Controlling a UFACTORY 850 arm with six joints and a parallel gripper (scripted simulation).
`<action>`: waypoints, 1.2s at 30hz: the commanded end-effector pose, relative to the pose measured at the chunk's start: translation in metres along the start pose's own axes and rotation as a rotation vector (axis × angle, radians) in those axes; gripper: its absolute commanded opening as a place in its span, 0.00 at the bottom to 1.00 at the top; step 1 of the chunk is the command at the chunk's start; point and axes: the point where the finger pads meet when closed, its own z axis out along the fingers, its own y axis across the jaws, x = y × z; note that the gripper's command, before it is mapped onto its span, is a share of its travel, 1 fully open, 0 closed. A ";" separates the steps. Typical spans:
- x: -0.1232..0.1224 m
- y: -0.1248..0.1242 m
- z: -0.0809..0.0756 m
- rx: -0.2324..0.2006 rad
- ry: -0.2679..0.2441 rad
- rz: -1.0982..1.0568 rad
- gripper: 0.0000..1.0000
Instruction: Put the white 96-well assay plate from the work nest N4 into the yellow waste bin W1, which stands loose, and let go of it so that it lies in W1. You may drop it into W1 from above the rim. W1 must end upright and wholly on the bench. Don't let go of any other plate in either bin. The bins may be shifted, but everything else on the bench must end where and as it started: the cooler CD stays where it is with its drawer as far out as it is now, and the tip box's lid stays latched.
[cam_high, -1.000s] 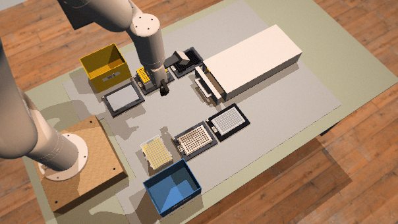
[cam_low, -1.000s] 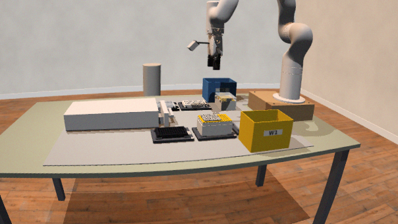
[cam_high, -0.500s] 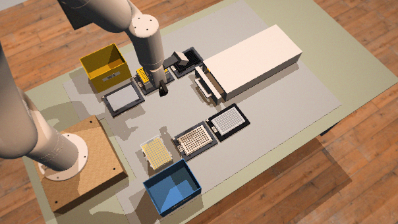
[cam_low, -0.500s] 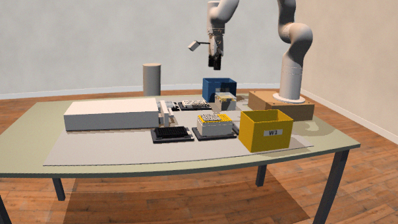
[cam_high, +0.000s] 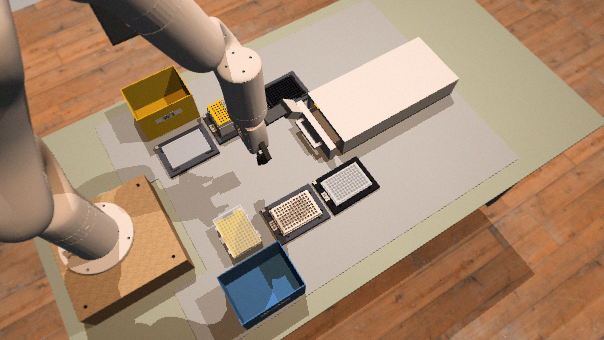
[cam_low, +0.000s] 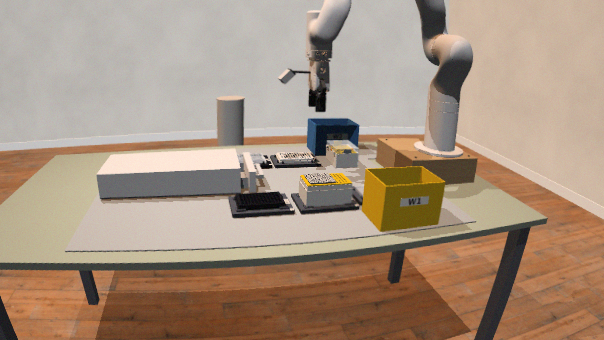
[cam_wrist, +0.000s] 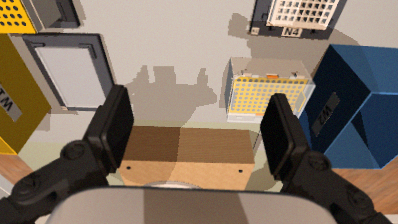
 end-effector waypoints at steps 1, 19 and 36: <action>0.007 0.020 0.010 0.001 0.002 -0.001 1.00; 0.024 0.085 0.043 0.001 0.002 -0.001 1.00; 0.037 0.136 0.069 0.001 0.002 -0.001 1.00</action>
